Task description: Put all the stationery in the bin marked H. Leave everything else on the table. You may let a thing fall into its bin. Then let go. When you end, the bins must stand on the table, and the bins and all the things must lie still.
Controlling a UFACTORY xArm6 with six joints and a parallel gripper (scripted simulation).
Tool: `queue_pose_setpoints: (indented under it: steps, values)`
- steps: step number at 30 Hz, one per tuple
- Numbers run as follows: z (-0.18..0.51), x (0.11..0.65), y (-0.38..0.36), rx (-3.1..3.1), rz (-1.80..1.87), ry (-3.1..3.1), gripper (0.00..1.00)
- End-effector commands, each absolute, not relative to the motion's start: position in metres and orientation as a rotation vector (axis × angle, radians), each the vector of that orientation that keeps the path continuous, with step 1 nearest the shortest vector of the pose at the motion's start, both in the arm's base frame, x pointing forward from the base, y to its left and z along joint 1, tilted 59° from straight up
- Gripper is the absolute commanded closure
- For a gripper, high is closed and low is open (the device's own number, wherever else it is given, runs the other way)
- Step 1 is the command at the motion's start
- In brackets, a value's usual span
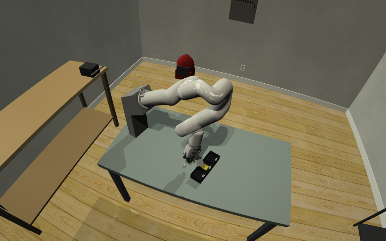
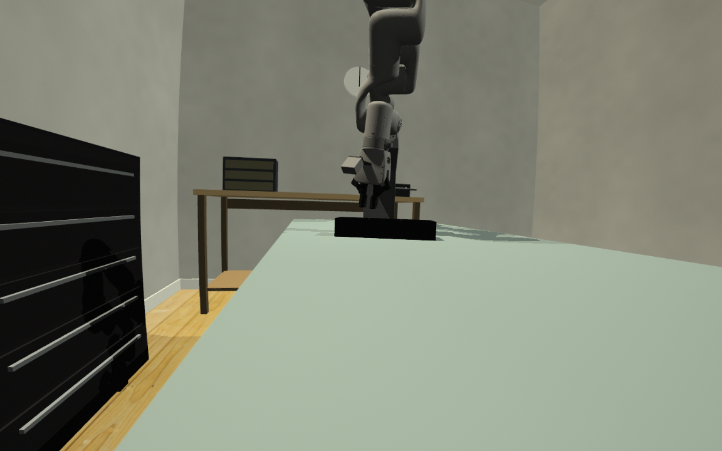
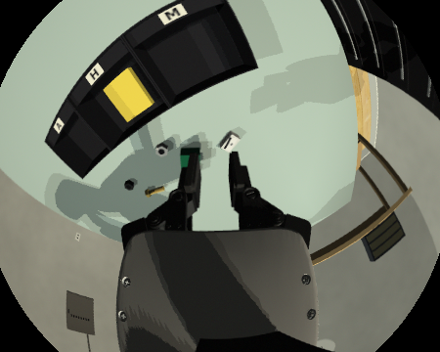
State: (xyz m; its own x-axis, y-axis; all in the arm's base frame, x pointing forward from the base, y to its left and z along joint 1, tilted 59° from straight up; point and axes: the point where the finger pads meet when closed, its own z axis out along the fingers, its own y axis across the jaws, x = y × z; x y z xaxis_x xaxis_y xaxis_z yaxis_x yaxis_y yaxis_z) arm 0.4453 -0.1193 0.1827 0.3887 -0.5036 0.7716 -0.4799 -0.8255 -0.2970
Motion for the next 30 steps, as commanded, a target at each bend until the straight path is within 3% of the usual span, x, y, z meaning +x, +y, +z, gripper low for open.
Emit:
queue_pose_setpoints:
  steps: [1,30]
  values:
    - [0.1561,0.4247,-0.1348,-2.442,-1.417,1.055,0.71]
    - [0.1561,0.4246,-0.1354,-1.952,-1.247,1.431,0.71]
